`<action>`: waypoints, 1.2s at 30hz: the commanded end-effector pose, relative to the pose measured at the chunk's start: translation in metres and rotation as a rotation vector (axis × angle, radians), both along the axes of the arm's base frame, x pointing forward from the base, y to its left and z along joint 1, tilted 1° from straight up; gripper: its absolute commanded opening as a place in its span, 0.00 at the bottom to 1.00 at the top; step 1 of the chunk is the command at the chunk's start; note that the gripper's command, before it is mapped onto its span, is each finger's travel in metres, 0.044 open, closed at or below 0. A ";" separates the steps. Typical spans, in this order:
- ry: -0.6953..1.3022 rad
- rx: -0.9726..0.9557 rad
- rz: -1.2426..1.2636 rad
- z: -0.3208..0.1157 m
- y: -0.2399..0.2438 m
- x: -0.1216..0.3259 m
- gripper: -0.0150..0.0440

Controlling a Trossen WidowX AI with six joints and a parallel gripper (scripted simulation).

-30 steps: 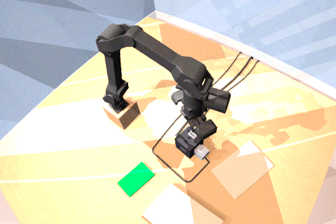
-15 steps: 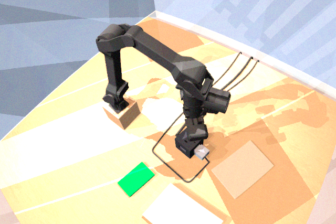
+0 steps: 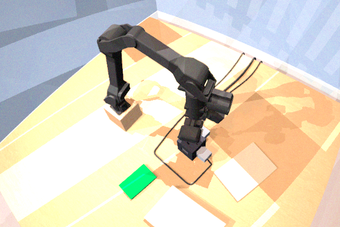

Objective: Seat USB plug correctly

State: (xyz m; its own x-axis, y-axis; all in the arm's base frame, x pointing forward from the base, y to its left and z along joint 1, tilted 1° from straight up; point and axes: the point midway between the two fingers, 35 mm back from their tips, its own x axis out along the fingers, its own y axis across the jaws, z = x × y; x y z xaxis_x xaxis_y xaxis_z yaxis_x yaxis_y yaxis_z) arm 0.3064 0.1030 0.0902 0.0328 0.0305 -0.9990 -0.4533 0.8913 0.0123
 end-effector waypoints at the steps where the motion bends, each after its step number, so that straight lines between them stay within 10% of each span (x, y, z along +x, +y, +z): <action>1: 0.003 0.003 -0.104 0.000 0.000 0.000 0.25; 36: 0.031 0.033 -1.019 0.000 0.000 0.000 0.25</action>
State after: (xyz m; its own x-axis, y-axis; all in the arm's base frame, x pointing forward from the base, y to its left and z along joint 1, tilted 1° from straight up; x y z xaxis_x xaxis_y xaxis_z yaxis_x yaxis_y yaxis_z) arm 0.3064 0.1030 0.0902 0.0327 0.0304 -0.9990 0.4542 0.8899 0.0420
